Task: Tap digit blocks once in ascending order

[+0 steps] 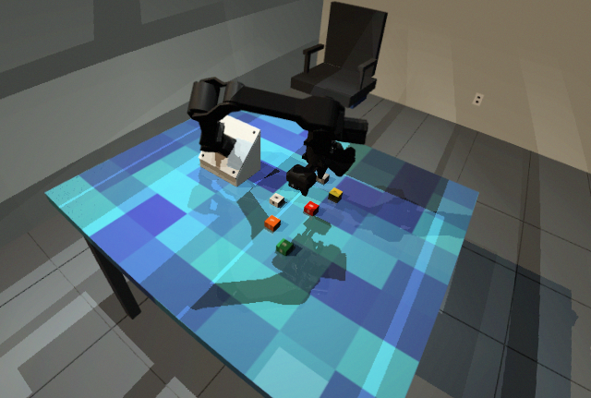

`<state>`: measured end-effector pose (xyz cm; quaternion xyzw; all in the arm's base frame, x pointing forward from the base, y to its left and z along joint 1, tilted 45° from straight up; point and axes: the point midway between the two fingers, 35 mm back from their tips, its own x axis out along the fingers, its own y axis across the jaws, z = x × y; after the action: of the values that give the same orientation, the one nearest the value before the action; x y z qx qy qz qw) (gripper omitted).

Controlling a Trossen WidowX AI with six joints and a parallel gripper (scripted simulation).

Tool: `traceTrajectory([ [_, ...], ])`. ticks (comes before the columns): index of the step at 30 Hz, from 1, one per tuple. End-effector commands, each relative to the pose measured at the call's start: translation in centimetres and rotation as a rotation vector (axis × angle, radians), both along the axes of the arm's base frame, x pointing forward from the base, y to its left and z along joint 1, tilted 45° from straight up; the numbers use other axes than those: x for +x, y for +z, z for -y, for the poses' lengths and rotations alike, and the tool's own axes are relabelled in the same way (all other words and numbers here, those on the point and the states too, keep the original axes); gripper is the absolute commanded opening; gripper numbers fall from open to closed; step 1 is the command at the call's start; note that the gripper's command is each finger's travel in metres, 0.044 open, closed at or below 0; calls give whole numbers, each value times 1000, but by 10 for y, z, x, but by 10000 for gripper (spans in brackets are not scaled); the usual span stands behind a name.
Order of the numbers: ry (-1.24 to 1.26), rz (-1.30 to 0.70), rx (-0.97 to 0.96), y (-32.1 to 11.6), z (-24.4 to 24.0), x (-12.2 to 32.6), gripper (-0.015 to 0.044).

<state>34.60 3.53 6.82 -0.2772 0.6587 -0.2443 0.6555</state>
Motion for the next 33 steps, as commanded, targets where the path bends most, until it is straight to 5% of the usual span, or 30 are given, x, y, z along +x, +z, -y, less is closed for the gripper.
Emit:
traceTrajectory([
  [1, -17, 35, 3, 50, 48, 12, 400],
  [6, -22, 41, -27, 92, 89, 11, 400],
  [28, -22, 41, -27, 92, 89, 11, 400],
  [33, -19, 40, -11, 34, 29, 10, 400],
])
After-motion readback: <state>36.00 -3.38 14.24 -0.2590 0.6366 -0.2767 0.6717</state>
